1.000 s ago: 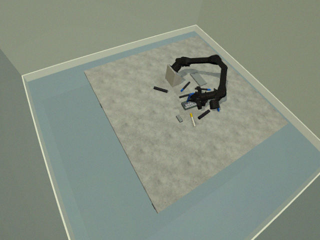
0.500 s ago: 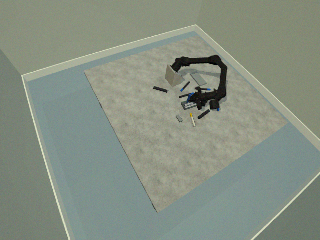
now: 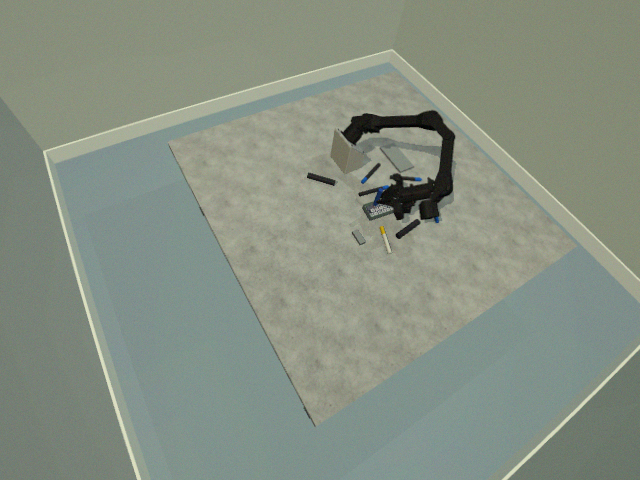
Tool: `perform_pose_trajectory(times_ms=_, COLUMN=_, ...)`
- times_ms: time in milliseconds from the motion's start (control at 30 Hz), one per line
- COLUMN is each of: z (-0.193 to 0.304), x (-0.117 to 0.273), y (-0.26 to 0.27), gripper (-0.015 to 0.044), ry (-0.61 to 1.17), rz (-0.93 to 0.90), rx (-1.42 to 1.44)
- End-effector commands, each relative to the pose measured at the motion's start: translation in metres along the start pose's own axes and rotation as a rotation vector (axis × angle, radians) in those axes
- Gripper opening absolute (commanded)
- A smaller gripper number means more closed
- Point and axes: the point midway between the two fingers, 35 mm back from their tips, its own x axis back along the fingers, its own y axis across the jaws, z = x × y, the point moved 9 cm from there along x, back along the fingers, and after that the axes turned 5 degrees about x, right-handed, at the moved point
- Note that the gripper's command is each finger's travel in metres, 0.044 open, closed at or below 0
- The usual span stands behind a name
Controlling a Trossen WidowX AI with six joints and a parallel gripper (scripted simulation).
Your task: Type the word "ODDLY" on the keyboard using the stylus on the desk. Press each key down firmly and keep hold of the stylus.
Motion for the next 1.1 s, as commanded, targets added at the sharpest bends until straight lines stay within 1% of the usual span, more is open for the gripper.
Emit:
perform_pose_trajectory(times_ms=0, z=-0.001, x=-0.001, y=0.001, gripper=0.0081, ry=-0.004, rz=-0.001, rx=-0.006)
perform_pose_trajectory(times_ms=1067, z=-0.015, x=-0.009, y=-0.001, gripper=0.0081, ry=-0.004, rz=-0.001, rx=-0.006)
